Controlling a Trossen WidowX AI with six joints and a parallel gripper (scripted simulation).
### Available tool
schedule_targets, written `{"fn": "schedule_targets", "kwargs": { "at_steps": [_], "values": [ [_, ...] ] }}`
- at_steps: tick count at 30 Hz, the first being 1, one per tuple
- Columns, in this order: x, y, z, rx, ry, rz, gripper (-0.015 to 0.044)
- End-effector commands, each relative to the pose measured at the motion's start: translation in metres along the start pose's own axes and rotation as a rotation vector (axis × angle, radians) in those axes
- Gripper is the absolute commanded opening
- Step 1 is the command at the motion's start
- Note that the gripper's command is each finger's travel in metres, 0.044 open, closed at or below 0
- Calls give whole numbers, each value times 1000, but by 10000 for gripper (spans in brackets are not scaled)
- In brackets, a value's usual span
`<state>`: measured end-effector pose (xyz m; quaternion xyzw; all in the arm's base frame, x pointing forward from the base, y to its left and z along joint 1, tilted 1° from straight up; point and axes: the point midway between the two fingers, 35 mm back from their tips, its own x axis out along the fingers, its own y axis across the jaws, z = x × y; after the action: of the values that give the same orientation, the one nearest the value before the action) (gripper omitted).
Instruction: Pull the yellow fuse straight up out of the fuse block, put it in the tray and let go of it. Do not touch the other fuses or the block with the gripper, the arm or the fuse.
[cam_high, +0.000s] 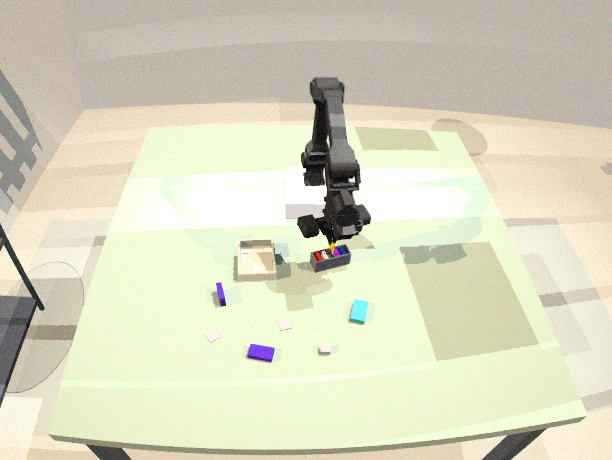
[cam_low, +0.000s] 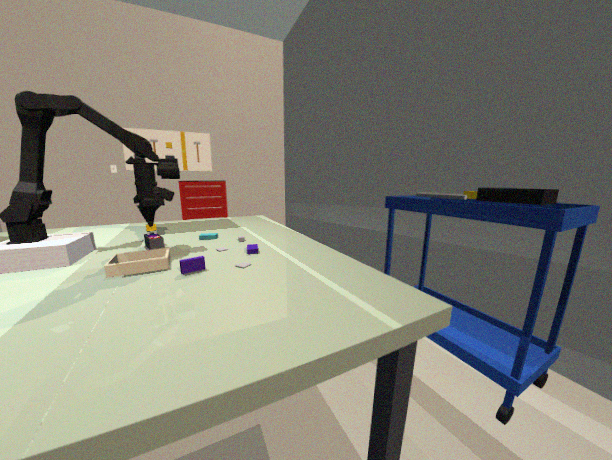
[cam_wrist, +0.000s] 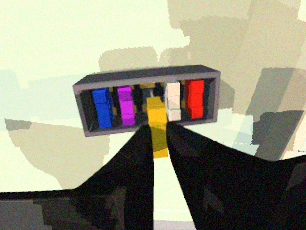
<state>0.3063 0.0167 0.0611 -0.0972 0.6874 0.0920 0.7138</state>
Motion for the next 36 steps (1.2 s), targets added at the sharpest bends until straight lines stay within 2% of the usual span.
{"fn": "schedule_targets", "kwargs": {
  "at_steps": [1,13,36],
  "values": [
    [-7,0,2,-3,-10,2,0],
    [-20,-3,2,-3,-10,2,0],
    [-21,-131,-24,-4,-6,-11,0]
  ]
}}
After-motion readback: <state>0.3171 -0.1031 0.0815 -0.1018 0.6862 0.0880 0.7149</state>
